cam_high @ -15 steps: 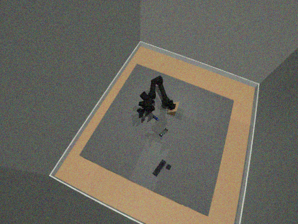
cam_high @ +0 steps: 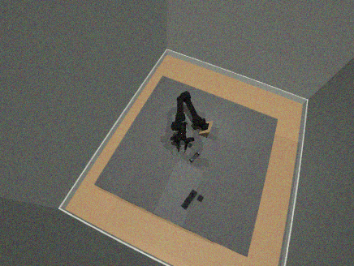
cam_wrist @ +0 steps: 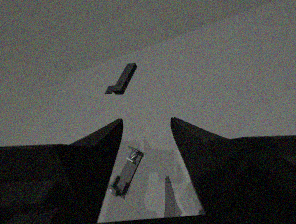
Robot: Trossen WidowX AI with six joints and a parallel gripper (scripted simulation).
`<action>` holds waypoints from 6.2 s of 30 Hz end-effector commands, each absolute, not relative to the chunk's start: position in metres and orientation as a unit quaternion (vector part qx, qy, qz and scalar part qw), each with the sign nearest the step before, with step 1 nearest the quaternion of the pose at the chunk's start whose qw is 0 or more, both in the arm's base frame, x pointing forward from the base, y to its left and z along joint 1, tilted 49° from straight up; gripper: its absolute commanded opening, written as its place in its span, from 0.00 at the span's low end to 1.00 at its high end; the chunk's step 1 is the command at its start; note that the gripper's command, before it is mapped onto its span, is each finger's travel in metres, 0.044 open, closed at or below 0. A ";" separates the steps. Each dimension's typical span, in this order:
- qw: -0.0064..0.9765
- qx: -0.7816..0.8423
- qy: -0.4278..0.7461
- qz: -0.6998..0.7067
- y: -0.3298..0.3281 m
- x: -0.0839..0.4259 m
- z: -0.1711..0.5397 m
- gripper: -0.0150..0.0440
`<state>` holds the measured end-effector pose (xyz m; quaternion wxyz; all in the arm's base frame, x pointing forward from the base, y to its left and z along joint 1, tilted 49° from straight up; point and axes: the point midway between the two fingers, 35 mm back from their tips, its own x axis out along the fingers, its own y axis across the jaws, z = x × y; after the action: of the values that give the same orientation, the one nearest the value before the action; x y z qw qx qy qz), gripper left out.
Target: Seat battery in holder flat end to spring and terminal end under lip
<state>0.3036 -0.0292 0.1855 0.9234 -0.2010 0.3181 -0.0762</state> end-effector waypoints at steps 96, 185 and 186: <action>0.371 -0.568 0.727 0.106 -0.090 0.160 0.116 0.39; 0.010 -0.502 0.478 0.721 -0.045 0.295 0.004 0.39; 0.011 -0.500 0.478 0.722 -0.045 0.296 0.004 0.39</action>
<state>0.2938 -0.0431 0.0051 0.0035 -0.5118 0.4804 0.7123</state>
